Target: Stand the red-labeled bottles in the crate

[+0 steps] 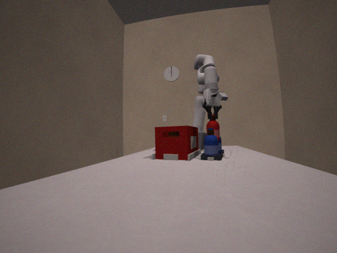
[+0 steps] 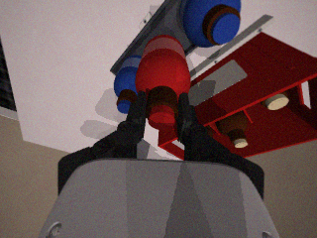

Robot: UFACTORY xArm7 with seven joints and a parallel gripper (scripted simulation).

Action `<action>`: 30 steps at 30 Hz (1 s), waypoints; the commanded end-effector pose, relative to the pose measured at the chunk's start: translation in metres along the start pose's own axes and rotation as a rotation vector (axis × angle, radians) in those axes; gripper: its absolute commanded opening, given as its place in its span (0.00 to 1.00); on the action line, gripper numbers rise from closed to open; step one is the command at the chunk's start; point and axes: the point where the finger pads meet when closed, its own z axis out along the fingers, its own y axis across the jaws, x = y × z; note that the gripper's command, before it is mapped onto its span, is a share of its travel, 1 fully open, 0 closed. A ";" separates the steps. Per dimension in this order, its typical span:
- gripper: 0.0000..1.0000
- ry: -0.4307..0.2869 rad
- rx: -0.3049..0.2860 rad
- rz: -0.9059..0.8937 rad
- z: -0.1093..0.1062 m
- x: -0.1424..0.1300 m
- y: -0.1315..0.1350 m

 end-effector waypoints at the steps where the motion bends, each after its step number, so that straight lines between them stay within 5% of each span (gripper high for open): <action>1: 0.00 0.005 -0.002 0.000 -0.004 0.002 0.001; 30: 0.00 0.005 -0.002 0.000 -0.030 0.001 0.001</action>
